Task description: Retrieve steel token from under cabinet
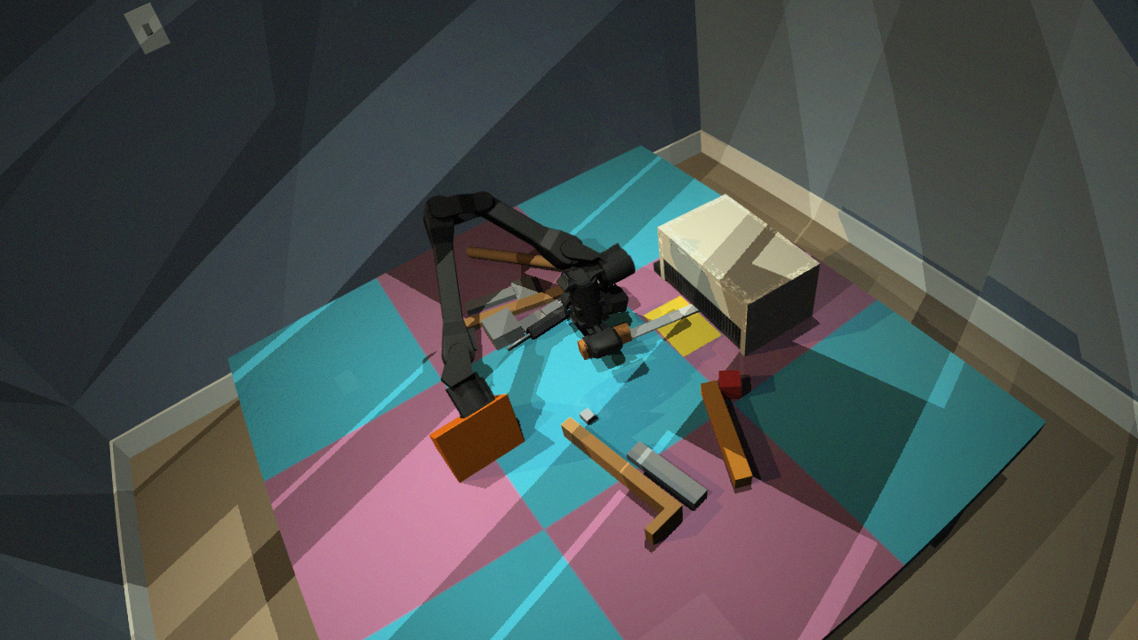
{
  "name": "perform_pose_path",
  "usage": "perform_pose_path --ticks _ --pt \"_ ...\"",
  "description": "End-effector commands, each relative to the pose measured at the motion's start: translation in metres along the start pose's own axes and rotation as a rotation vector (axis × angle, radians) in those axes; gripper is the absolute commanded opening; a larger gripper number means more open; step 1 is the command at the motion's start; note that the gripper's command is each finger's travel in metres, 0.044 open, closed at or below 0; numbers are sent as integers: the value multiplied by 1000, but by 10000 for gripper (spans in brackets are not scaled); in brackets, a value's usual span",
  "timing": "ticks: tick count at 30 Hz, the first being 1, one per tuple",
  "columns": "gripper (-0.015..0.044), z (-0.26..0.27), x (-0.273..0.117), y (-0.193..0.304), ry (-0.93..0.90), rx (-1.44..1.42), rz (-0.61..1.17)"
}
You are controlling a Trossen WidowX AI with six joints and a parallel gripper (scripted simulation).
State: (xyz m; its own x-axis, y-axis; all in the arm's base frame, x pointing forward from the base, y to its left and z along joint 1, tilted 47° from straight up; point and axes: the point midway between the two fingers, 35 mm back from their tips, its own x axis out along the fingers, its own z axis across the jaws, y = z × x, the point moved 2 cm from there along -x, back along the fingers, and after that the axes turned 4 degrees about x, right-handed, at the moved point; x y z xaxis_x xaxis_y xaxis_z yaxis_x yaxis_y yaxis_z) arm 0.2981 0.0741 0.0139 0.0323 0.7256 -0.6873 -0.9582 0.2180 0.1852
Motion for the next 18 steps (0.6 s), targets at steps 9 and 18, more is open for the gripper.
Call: perform_pose_path --ticks 9,18 --pt "0 -1 1 15 0 6 4" --pt "0 -1 1 26 0 7 5"
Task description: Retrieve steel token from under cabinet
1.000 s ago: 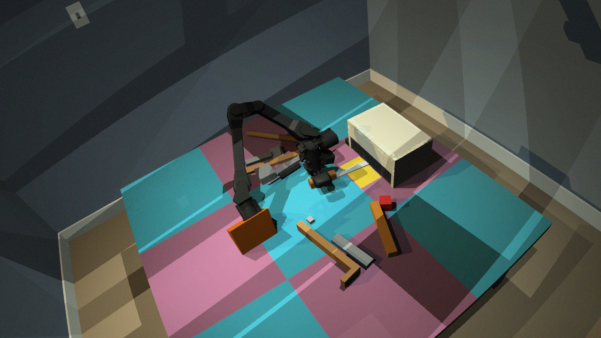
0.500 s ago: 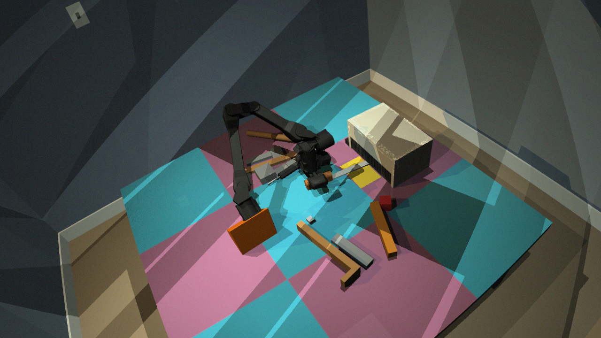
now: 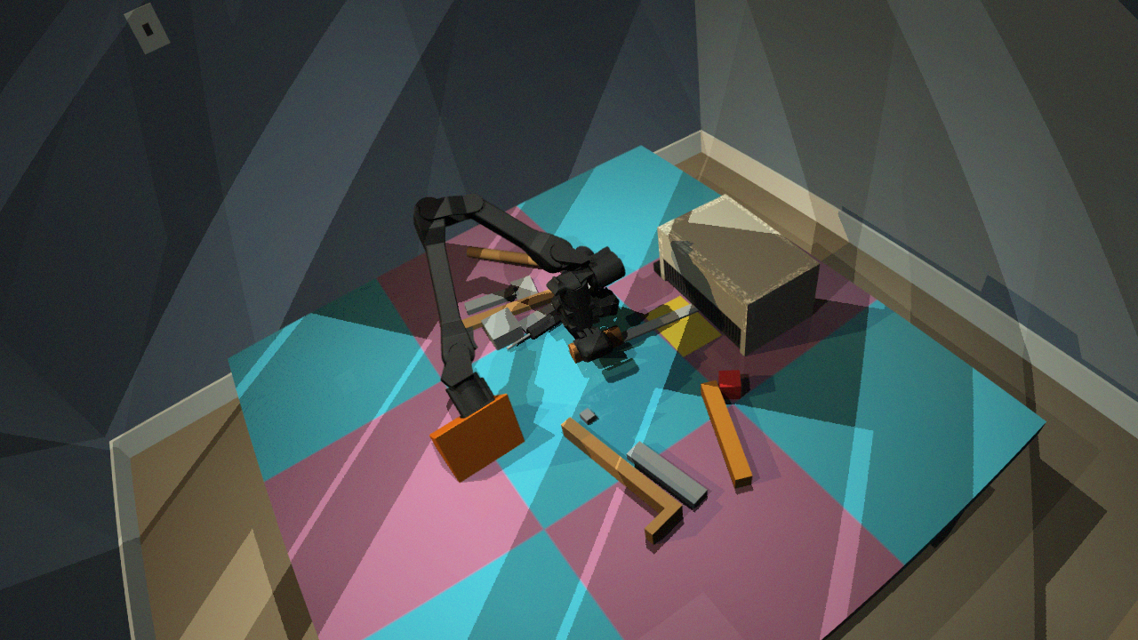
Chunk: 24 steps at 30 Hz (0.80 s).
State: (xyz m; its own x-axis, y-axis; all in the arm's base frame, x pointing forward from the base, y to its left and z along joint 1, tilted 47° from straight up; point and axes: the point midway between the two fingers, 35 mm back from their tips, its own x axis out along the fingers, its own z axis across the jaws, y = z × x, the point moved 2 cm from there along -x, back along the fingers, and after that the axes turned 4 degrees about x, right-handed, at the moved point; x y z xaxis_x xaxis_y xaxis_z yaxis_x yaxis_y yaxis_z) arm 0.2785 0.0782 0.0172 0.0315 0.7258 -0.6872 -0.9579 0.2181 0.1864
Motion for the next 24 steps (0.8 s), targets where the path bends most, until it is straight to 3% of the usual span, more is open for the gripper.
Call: perform_pose_path --ticks 1,24 --pt "0 -1 1 7 0 6 4" --pt "0 -1 1 34 0 7 5"
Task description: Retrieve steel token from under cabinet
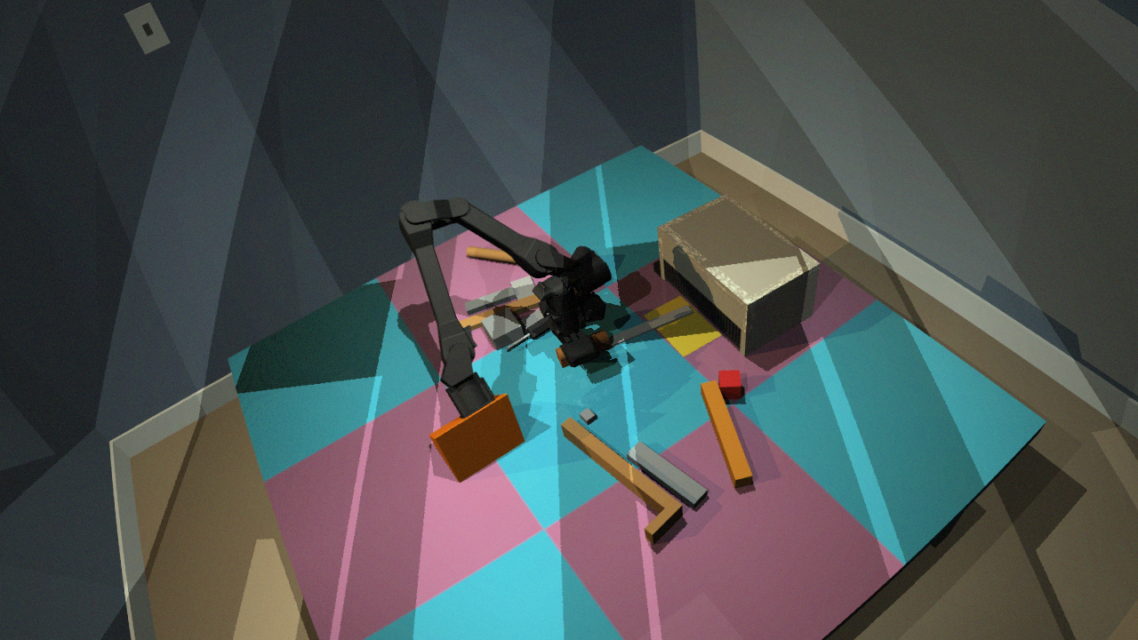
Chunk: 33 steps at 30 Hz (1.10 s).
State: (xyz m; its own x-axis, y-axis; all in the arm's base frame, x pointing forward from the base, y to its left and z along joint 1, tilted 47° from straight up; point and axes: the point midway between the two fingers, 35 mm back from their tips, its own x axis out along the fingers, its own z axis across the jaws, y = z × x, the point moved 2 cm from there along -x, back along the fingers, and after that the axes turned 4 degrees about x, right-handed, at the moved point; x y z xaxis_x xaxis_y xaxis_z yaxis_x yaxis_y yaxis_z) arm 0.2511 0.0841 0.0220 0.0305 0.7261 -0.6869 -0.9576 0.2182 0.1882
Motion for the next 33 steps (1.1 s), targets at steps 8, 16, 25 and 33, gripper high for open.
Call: perform_pose_path --ticks 8,16,25,33 --pt "0 0 0 7 0 -1 1" --pt "0 0 -1 7 0 -46 1" --pt "0 0 -1 7 0 -114 2" --pt "0 0 -2 7 0 -175 2"
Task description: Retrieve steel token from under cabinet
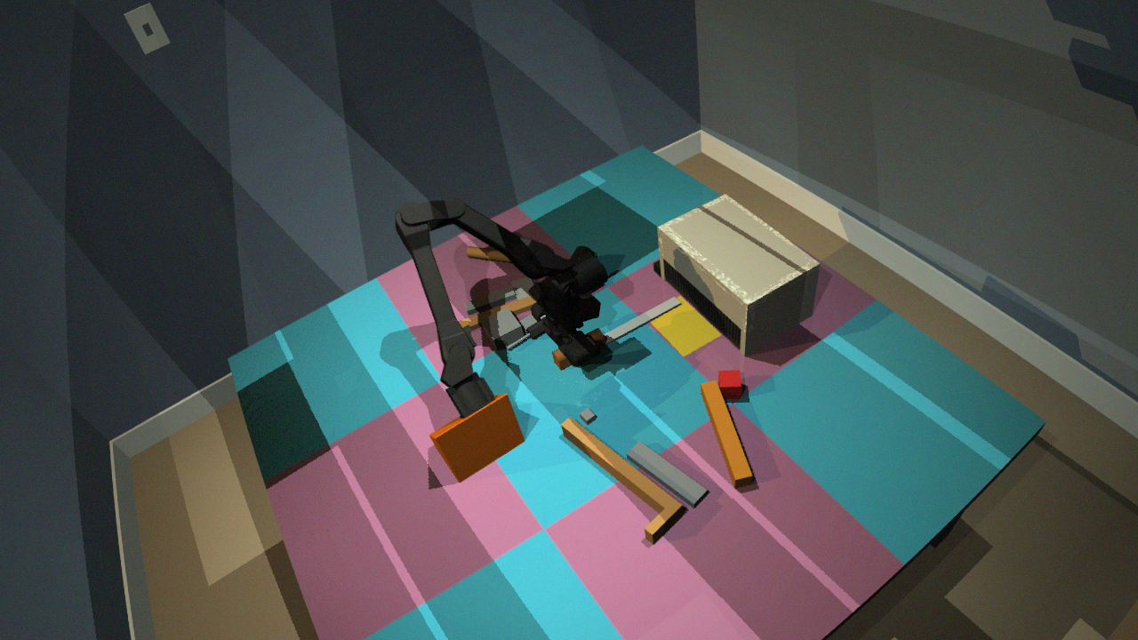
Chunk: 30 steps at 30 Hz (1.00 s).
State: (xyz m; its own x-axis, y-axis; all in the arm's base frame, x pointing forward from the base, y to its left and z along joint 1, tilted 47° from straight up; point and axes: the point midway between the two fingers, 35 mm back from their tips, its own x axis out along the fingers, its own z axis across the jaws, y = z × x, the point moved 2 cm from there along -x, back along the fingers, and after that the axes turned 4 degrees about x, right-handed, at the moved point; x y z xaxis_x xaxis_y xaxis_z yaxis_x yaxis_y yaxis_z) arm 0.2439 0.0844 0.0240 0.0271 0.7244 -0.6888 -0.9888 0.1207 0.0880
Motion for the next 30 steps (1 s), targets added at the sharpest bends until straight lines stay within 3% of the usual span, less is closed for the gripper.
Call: perform_pose_path --ticks 1,30 --pt "0 1 0 0 -3 -40 -1" --pt "0 1 -2 -1 -3 -264 0"
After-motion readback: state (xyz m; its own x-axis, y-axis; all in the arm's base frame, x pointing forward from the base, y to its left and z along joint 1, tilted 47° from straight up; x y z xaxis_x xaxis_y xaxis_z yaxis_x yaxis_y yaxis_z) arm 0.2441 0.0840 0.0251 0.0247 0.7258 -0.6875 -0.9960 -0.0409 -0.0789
